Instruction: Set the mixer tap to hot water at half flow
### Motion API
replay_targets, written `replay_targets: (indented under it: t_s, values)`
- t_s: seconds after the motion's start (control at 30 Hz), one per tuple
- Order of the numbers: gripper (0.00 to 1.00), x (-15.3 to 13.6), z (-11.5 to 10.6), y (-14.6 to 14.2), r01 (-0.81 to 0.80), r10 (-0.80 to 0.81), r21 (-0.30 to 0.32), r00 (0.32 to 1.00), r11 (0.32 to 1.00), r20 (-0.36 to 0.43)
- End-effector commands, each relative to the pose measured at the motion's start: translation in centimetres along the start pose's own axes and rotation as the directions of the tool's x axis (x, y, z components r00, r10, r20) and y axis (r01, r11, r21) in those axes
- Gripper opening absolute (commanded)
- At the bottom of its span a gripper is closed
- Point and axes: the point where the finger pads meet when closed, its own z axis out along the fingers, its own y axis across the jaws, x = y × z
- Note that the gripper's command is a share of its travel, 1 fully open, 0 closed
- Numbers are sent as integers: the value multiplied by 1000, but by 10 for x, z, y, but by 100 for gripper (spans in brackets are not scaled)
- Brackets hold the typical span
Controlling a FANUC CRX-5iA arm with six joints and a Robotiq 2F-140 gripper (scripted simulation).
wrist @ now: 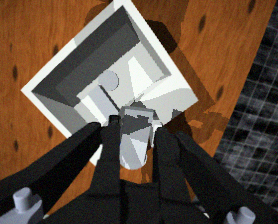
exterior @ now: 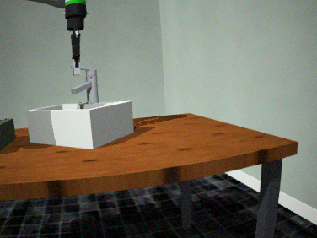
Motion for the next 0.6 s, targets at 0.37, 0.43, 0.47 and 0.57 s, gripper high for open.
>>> replay_targets:
  t_s: [0.37,0.43,0.47,0.57]
  values:
    - [0,0,-1,0,0,0,0,1000,1000,2]
    - [0,0,-1,0,0,0,0,1000,1000,2]
    - [0,0,-1,0,0,0,0,1000,1000,2]
    - [43,0,-1,0,0,0,0,1000,1000,2]
